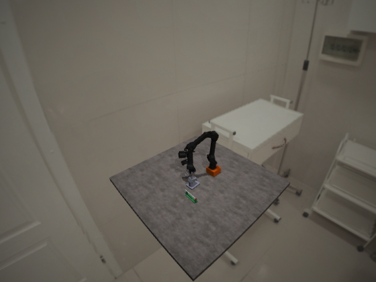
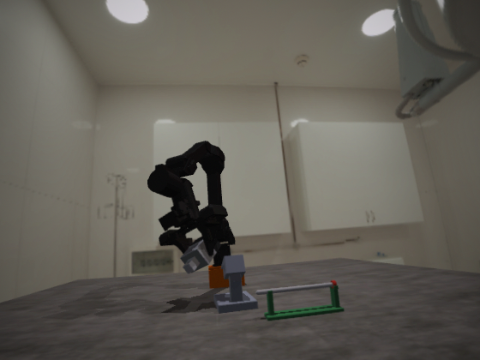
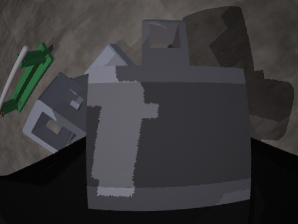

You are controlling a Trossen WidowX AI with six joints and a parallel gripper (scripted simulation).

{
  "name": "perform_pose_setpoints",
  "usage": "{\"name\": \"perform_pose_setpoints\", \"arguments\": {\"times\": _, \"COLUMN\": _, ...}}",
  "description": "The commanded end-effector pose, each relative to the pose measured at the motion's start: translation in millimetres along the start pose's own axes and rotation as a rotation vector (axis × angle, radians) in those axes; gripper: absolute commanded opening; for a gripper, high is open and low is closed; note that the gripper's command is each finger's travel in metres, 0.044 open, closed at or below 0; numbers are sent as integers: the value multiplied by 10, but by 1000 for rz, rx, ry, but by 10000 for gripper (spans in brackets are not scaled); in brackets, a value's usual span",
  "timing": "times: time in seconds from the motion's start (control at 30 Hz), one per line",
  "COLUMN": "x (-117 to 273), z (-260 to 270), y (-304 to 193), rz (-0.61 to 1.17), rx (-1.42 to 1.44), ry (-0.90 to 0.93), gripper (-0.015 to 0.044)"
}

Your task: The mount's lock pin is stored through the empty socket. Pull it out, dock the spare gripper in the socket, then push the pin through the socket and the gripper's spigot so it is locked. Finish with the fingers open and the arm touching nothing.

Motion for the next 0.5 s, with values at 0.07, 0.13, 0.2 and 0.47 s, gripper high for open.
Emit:
{"name": "perform_pose_setpoints", "arguments": {"times": 0.07, "x": 31, "z": 94, "y": -71, "rz": 94, "rx": -75, "ry": 78, "gripper": 0}}
{"name": "perform_pose_setpoints", "arguments": {"times": 0.13, "x": 40, "z": 122, "y": -100, "rz": 128, "rx": -102, "ry": 102, "gripper": 0}}
{"name": "perform_pose_setpoints", "arguments": {"times": 0.2, "x": 51, "z": 151, "y": -127, "rz": 163, "rx": -130, "ry": 126, "gripper": 0}}
{"name": "perform_pose_setpoints", "arguments": {"times": 0.47, "x": 121, "z": 274, "y": -217, "rz": 299, "rx": -250, "ry": 219, "gripper": 0}}
Point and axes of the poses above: the point midway between the two fingers, 35 mm back from their tips, its own x axis back along the fingers, its own z axis across the jaws, y = z × x, the point moved 1 cm from there along x, back along the fingers, and after that the axes turned 3 degrees about x, right-handed, at the moved point
